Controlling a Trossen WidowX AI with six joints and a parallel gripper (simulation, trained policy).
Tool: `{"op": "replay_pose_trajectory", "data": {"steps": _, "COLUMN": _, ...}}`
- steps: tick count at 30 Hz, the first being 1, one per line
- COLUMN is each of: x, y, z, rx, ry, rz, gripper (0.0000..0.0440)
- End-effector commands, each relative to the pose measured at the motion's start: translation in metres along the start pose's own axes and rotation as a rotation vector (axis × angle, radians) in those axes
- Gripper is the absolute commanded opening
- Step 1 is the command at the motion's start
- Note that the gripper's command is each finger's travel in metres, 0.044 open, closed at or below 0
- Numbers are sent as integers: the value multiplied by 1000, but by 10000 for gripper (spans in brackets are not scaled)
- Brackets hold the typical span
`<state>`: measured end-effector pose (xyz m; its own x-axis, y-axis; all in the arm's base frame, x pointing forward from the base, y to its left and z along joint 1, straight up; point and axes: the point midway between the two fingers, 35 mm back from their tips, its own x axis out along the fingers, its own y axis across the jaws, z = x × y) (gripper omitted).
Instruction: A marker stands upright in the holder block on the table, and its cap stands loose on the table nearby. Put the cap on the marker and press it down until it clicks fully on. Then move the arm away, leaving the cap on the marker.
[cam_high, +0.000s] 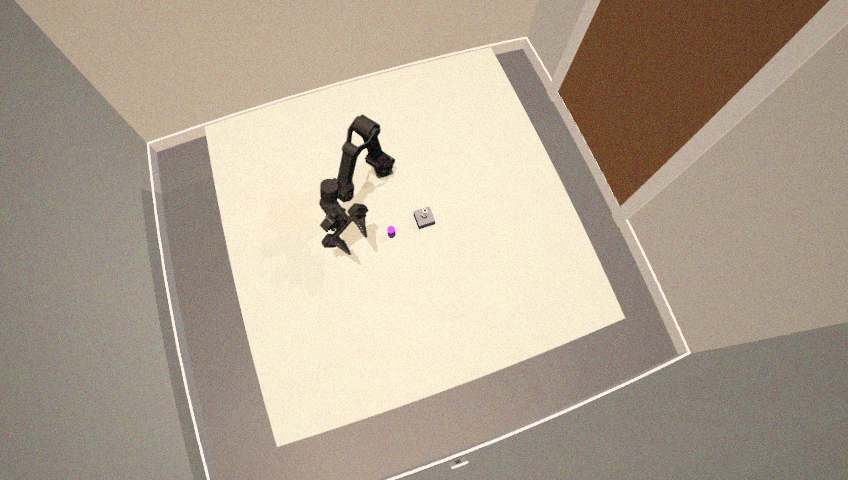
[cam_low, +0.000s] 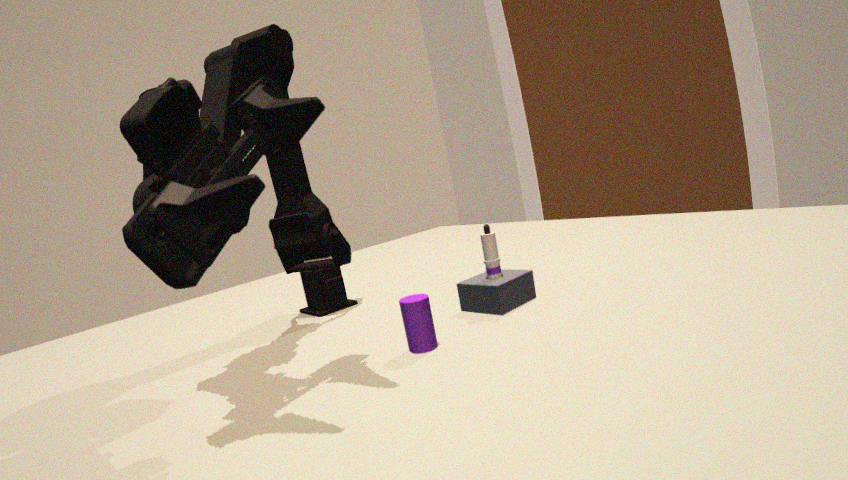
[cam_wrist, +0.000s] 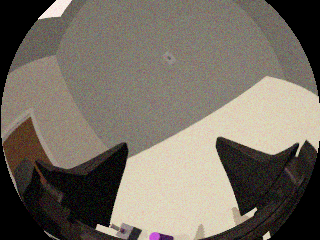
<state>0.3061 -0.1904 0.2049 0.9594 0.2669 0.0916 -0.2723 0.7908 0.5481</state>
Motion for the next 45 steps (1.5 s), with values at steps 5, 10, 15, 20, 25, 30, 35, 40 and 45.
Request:
{"op": "replay_pose_trajectory", "data": {"steps": 5, "x": 6, "y": -3, "z": 7, "rx": 29, "ry": -5, "rz": -18, "gripper": 271}}
{"op": "replay_pose_trajectory", "data": {"steps": 10, "x": 13, "y": -5, "z": 15, "rx": 65, "ry": -5, "rz": -34, "gripper": 221}}
{"op": "replay_pose_trajectory", "data": {"steps": 15, "x": 20, "y": -7, "z": 25, "rx": 86, "ry": -5, "rz": -52, "gripper": 235}}
{"op": "replay_pose_trajectory", "data": {"steps": 20, "x": 27, "y": -7, "z": 36, "rx": 103, "ry": -4, "rz": -71, "gripper": 248}}
{"op": "replay_pose_trajectory", "data": {"steps": 25, "x": 34, "y": -7, "z": 46, "rx": 120, "ry": -2, "rz": -91, "gripper": 260}}
{"op": "replay_pose_trajectory", "data": {"steps": 30, "x": 40, "y": -6, "z": 56, "rx": 137, "ry": 1, "rz": -113, "gripper": 271}}
{"op": "replay_pose_trajectory", "data": {"steps": 35, "x": 47, "y": -4, "z": 64, "rx": 155, "ry": 6, "rz": -135, "gripper": 280}}
{"op": "replay_pose_trajectory", "data": {"steps": 40, "x": 52, "y": -1, "z": 71, "rx": 173, "ry": 14, "rz": -158, "gripper": 289}}
{"op": "replay_pose_trajectory", "data": {"steps": 45, "x": 58, "y": 2, "z": 76, "rx": 192, "ry": 24, "rz": -182, "gripper": 296}}
